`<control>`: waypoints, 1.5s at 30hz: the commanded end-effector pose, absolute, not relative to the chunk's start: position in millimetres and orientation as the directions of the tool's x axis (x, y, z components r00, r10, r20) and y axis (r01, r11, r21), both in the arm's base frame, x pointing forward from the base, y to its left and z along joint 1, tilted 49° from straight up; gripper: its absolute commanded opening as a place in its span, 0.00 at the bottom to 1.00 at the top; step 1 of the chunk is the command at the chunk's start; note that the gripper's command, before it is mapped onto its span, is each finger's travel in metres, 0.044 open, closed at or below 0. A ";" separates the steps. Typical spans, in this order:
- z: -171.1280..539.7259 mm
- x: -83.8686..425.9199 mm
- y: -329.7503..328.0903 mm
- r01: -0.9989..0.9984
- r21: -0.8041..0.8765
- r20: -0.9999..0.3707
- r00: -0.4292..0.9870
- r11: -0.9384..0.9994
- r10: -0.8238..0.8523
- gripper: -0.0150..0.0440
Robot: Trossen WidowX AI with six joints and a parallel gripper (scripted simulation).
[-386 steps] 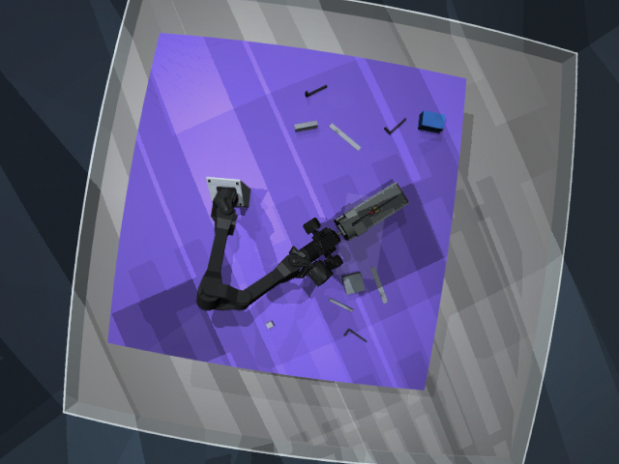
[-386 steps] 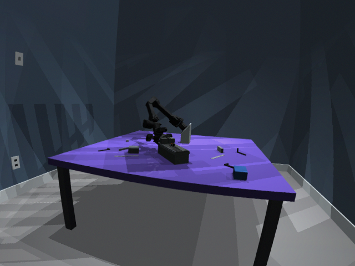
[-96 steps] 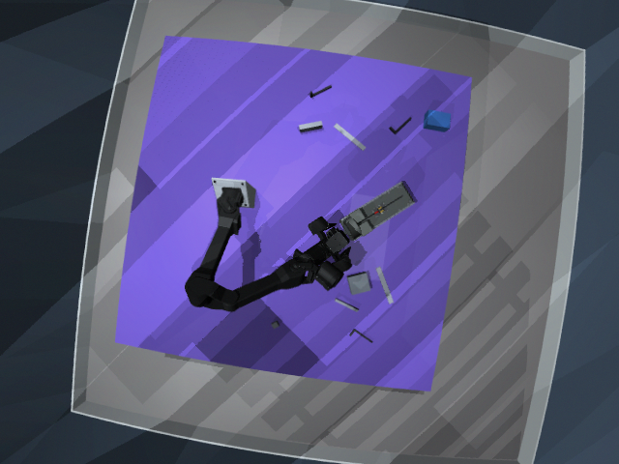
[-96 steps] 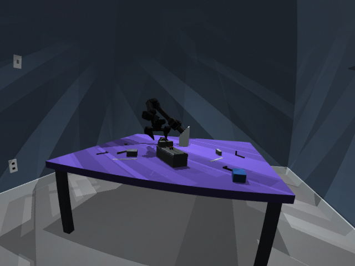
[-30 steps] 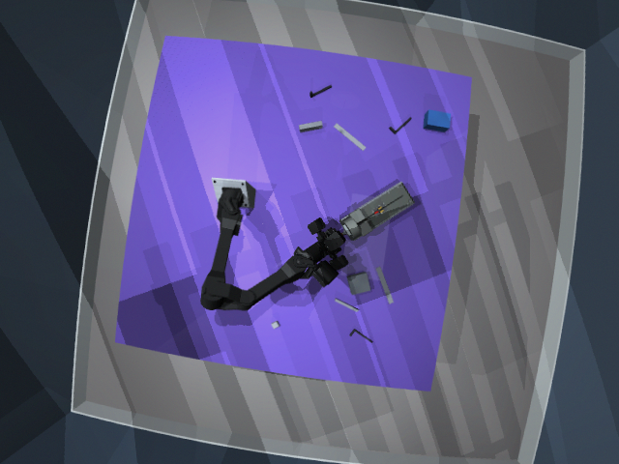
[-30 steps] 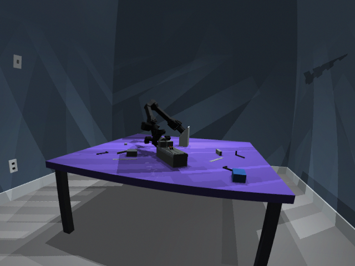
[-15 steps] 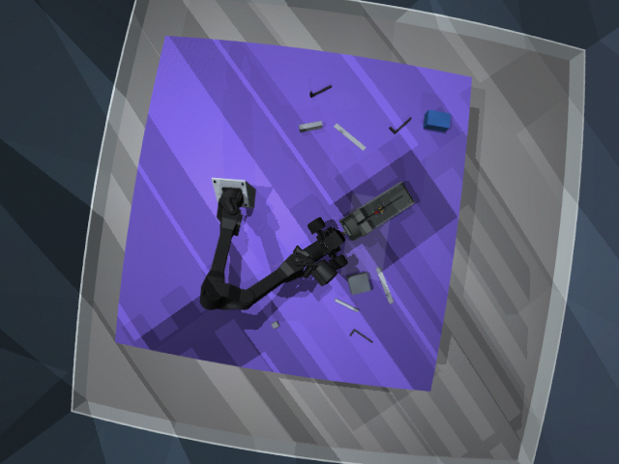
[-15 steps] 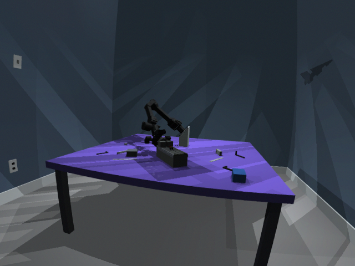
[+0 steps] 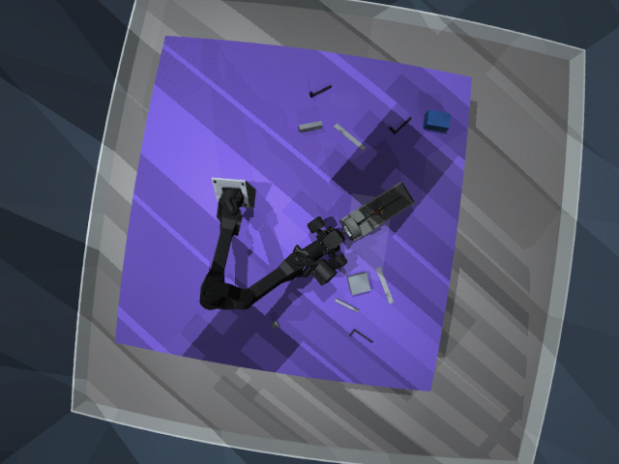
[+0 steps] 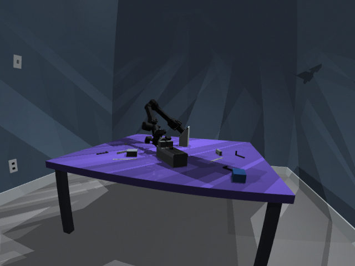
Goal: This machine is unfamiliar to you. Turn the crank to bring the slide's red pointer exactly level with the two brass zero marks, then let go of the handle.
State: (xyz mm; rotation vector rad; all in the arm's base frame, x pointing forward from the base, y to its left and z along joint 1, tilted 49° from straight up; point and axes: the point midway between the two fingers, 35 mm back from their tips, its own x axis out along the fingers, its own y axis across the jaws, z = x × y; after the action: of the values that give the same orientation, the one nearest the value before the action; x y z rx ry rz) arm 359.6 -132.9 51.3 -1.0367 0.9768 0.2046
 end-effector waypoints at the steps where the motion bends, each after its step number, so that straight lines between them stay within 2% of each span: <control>1: 45.4 354.2 -128.1 -0.580 -0.614 -0.776 0.569 0.536 -0.273 0.25; 45: 59.5 343.0 -86.0 -0.580 -0.612 -0.777 0.568 0.537 -0.272 0.25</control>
State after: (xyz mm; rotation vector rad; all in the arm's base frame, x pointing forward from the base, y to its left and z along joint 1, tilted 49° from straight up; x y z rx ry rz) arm 343.0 -92.3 54.1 -1.0271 0.9939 0.2201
